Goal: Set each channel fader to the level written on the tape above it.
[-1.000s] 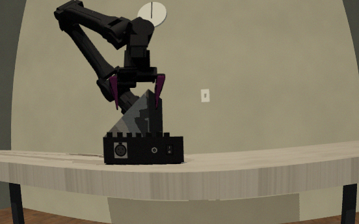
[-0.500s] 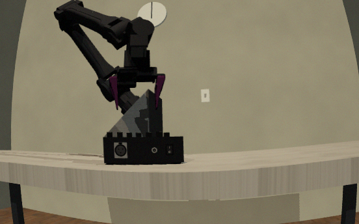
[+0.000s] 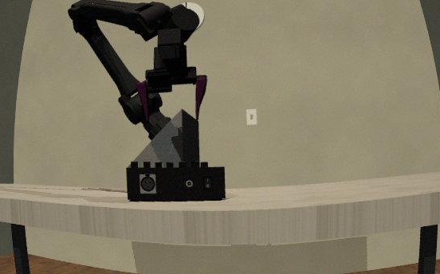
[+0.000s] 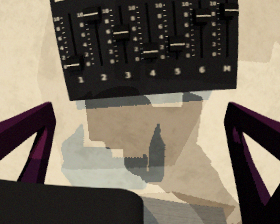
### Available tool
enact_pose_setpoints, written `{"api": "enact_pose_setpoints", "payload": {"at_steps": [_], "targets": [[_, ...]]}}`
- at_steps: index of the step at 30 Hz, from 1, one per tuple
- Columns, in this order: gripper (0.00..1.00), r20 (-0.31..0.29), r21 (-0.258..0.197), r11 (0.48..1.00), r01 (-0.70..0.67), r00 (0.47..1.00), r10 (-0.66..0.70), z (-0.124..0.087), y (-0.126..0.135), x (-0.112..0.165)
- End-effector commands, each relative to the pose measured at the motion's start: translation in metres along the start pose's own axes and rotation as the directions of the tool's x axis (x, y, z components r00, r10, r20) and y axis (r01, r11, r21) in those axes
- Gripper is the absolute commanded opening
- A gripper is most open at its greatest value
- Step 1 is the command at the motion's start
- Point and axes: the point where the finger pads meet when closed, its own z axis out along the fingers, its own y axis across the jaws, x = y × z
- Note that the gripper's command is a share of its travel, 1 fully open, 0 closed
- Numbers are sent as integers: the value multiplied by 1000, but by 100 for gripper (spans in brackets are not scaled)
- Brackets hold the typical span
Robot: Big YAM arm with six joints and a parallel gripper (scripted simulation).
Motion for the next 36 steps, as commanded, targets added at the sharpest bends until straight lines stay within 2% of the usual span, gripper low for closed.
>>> {"api": "enact_pose_setpoints", "payload": {"at_steps": [1, 3, 4, 6, 12, 14, 16, 17, 18, 21, 24, 27, 30, 31, 32, 36], "targets": [[100, -44, 30, 972, -233, 971, 234, -39, 8, -56], [100, -44, 30, 972, -233, 971, 234, -39, 8, -56], [100, -76, 44, 959, -278, 957, 281, -37, 1, -60], [100, -87, 54, 953, -299, 949, 303, -43, 2, -64], [100, -91, 60, 955, -291, 951, 296, -42, 3, -60], [100, -71, 45, 950, -310, 947, 312, -52, -3, -64], [100, -69, 44, 949, -311, 947, 313, -53, -4, -64], [100, -82, 53, 952, -303, 948, 307, -47, -4, -59], [100, -100, 59, 960, -273, 955, 278, -32, -7, -48], [100, -93, 52, 965, -255, 961, 259, -28, -10, -48], [100, -97, 37, 994, -107, 989, 110, 6, -23, -30], [100, -104, 25, 999, 45, 994, -42, 37, -34, -7], [100, -107, 15, 996, 84, 991, -82, 44, -36, 0], [0, -107, 15, 996, 84, 991, -82, 44, -36, 0], [0, -84, 20, 994, 110, 991, -108, 36, -27, -3], [0, -84, 20, 994, 110, 991, -108, 36, -27, -3]]}}
